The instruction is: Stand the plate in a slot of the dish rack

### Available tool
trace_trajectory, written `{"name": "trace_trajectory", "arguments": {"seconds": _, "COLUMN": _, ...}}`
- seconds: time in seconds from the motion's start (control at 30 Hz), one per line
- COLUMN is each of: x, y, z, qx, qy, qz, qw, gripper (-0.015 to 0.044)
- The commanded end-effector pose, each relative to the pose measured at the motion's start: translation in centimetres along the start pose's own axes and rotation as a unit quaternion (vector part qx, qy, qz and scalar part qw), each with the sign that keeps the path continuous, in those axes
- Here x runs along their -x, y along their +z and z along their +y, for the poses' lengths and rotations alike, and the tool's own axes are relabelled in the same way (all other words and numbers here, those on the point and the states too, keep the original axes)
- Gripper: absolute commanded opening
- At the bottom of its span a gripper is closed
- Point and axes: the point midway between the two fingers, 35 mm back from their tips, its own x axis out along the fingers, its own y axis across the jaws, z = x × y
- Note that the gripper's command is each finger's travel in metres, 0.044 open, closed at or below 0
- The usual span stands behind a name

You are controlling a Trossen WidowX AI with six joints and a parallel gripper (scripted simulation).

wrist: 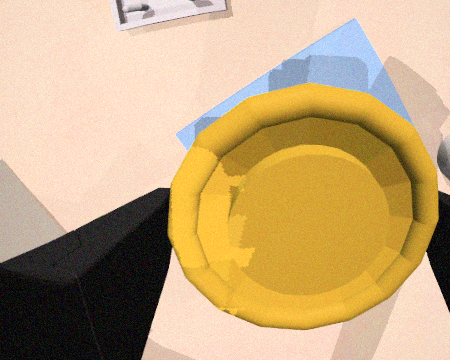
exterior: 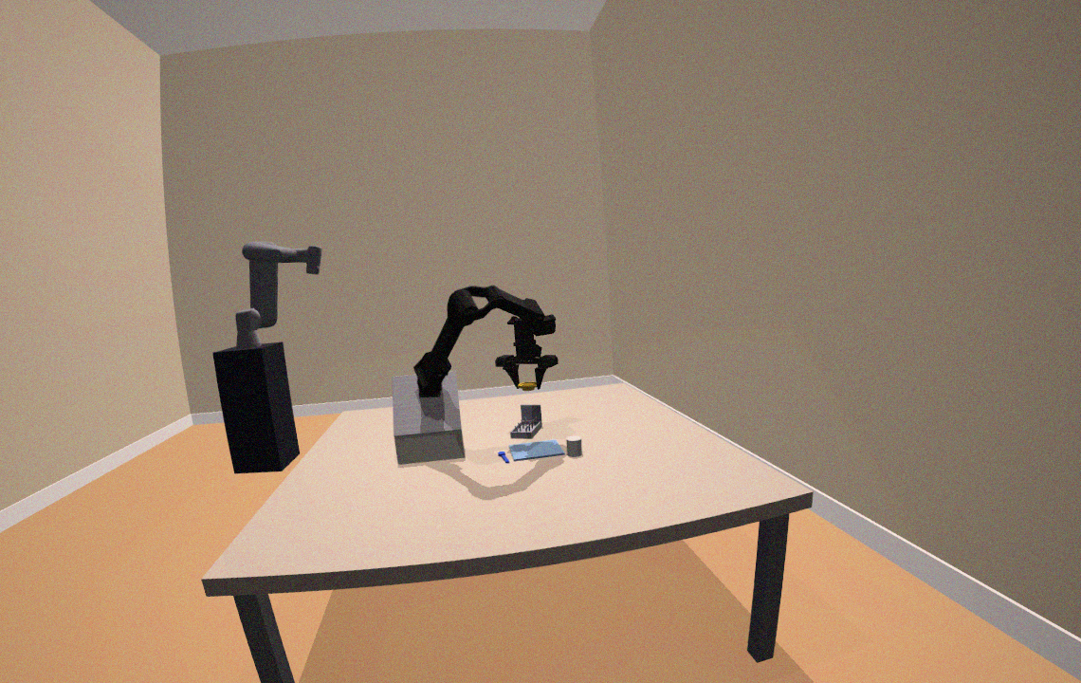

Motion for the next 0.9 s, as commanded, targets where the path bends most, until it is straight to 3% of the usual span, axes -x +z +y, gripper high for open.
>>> {"name": "trace_trajectory", "arguments": {"seconds": 0.0, "x": -0.1, "y": 0.3, "z": 0.7, "qx": 0.072, "qy": 0.002, "qz": -0.001, "qw": 0.997, "gripper": 0.0}}
{"name": "trace_trajectory", "arguments": {"seconds": 0.43, "x": -0.1, "y": 0.9, "z": 2.1, "qx": 0.294, "qy": 0.001, "qz": -0.001, "qw": 0.956, "gripper": 0.0}}
{"name": "trace_trajectory", "arguments": {"seconds": 0.87, "x": -0.1, "y": 1.3, "z": 3.5, "qx": 0.501, "qy": 0.001, "qz": -0.001, "qw": 0.866, "gripper": 0.0}}
